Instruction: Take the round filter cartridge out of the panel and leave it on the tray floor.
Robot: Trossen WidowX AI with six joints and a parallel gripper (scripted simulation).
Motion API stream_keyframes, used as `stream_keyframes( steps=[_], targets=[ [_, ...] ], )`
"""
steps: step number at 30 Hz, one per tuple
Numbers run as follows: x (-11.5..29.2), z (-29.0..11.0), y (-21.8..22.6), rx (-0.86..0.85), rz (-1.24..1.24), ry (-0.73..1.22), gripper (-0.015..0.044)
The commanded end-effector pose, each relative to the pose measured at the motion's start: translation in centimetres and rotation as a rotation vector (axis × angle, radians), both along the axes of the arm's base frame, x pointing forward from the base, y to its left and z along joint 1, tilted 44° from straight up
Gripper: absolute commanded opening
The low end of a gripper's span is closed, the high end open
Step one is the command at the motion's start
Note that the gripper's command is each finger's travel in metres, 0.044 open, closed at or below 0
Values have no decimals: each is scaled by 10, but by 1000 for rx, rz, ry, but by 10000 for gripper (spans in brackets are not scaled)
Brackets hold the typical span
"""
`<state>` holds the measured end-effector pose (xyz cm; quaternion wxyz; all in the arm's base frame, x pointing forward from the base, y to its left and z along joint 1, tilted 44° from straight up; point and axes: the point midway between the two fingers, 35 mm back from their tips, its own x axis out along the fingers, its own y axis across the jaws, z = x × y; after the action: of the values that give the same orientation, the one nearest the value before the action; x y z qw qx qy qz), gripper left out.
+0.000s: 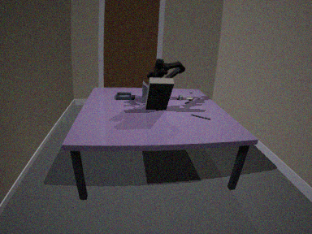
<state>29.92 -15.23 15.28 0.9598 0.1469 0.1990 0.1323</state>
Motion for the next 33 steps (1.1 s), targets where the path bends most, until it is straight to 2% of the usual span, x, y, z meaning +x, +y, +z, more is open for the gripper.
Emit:
stream_keyframes(
  steps=[1, 33],
  targets=[
    [1, -1, -1, 0, -6, 4, 118],
    [4, -2, 0, 0, -6, 4, 118]
  ],
)
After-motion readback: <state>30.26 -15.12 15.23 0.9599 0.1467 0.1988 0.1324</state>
